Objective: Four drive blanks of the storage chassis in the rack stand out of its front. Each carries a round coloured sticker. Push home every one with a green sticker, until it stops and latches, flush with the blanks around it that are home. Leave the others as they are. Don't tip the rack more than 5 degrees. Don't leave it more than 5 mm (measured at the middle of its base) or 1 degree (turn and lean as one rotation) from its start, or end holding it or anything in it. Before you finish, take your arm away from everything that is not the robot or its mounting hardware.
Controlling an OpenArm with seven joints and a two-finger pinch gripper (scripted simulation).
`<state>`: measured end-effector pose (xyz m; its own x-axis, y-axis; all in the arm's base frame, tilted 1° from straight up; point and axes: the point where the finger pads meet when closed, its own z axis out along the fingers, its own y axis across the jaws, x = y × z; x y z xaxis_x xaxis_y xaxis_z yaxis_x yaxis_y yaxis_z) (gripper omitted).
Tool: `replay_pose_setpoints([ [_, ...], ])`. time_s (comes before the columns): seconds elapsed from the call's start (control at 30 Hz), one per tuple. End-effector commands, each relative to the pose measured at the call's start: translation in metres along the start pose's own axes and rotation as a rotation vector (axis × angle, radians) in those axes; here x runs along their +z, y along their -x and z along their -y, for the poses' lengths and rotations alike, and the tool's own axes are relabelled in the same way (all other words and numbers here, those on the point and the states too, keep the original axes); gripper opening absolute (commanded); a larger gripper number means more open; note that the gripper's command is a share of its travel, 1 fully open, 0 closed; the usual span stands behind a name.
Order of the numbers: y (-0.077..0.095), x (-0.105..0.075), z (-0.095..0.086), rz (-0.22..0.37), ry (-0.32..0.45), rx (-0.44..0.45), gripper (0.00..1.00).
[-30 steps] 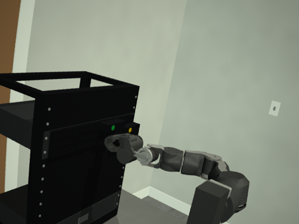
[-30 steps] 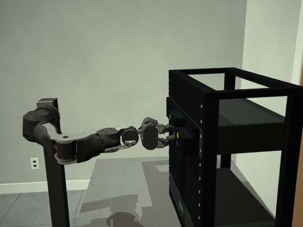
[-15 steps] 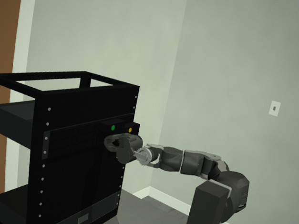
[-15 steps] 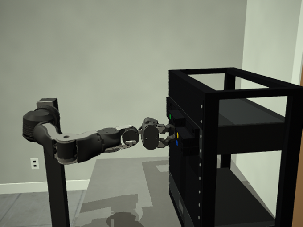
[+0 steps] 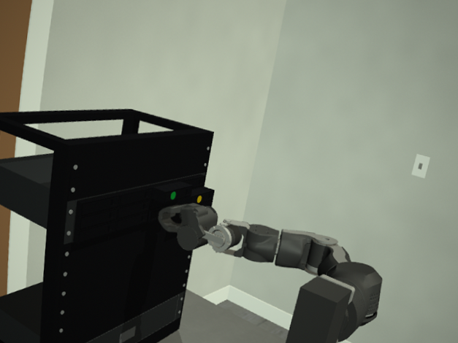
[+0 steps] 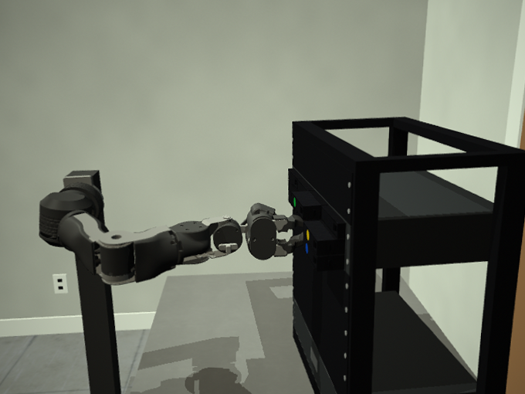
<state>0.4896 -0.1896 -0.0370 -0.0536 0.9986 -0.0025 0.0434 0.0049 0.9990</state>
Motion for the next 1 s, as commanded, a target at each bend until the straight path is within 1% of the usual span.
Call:
replay_pose_setpoints([
  [0.0,-0.0061,0.001,-0.0066,-0.02,0.016,0.0,0.0],
  [0.97,-0.0073,0.0072,-0.0075,-0.019,0.014,0.0,0.0],
])
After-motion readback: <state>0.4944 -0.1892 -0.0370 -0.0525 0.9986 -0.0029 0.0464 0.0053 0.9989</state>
